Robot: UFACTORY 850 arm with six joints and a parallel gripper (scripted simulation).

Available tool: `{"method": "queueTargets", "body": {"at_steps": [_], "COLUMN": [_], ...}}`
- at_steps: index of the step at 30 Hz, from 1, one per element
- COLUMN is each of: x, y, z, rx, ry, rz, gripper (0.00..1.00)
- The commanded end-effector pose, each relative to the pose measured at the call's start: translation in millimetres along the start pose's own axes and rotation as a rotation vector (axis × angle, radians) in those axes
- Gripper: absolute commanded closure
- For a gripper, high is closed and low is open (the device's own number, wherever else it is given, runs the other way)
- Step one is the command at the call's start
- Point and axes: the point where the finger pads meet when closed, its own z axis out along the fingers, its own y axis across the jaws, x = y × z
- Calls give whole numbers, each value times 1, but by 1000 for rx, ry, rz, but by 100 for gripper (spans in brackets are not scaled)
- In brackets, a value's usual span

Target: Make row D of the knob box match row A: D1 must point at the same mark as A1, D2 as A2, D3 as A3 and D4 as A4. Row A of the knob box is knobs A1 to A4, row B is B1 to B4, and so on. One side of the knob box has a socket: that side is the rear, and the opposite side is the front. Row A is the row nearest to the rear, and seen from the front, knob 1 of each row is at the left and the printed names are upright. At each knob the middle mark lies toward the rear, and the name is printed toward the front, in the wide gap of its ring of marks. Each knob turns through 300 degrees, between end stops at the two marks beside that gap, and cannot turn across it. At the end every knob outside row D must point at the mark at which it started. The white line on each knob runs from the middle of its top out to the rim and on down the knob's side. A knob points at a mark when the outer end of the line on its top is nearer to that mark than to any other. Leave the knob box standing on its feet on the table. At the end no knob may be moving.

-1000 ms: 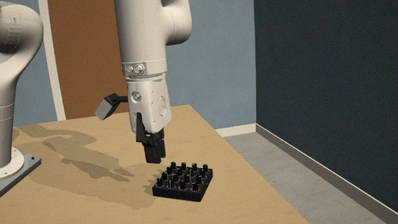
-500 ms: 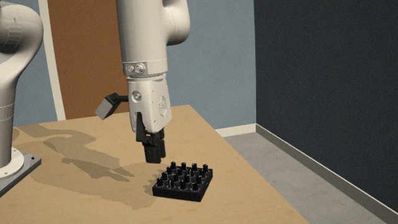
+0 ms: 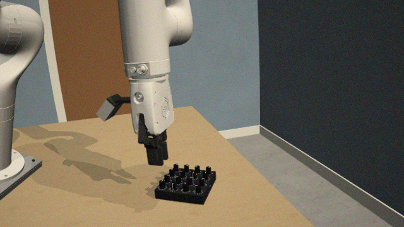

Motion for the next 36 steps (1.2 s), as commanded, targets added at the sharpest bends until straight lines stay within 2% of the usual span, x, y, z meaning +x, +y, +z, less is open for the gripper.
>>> {"method": "queueTargets", "body": {"at_steps": [1,36], "x": [-1,-1], "y": [0,1], "z": [0,32], "rx": [0,1], "ry": [-1,-1], "rz": [0,0], "gripper": [81,81]}}
